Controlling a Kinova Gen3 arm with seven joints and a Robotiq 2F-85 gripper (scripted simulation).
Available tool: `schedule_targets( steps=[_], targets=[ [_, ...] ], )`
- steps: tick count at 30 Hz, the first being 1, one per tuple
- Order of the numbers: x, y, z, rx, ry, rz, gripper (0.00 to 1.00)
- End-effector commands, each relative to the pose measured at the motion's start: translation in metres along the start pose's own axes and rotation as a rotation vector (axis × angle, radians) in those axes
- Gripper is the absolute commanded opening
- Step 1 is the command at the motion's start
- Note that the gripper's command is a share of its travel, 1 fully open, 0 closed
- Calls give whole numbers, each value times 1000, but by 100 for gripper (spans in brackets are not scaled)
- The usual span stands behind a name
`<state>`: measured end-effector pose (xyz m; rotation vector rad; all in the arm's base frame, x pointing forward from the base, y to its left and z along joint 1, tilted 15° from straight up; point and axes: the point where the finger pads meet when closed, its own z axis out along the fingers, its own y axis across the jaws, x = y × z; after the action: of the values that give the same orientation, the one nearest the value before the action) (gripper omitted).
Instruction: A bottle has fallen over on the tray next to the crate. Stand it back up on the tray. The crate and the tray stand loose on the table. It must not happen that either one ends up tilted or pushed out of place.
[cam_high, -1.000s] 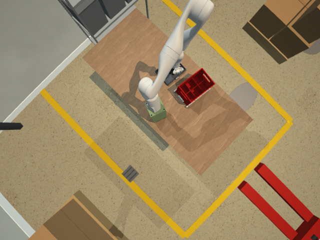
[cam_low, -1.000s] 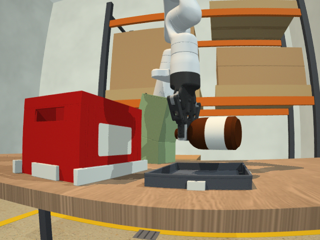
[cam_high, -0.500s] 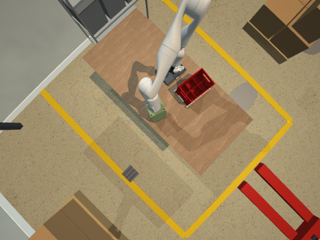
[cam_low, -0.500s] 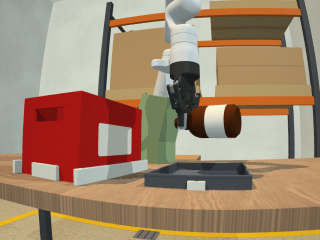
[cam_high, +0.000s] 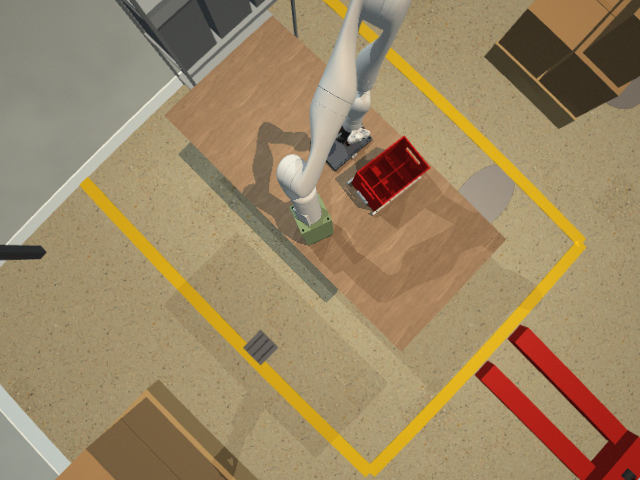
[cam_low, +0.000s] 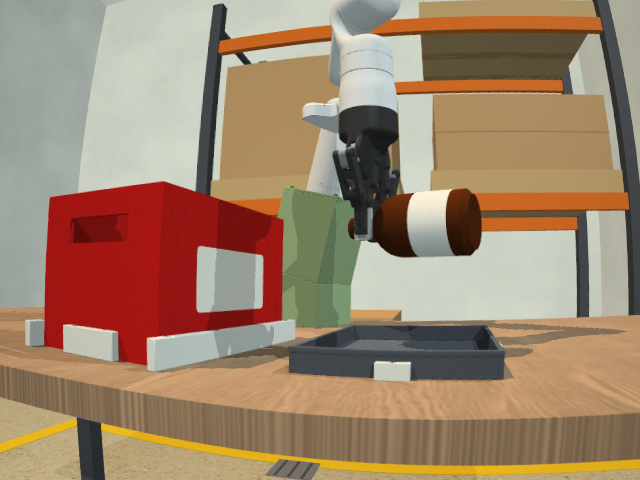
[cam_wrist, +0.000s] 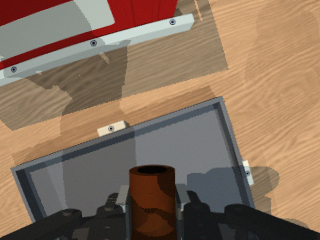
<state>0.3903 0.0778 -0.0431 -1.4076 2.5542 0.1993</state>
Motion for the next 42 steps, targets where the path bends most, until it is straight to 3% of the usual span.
schedule_targets(
  steps=[1,42],
  targets=[
    [-4,-2,-4,8,-3,-8,0],
    [-3,-1,-43,8,-3,-8,0]
  ],
)
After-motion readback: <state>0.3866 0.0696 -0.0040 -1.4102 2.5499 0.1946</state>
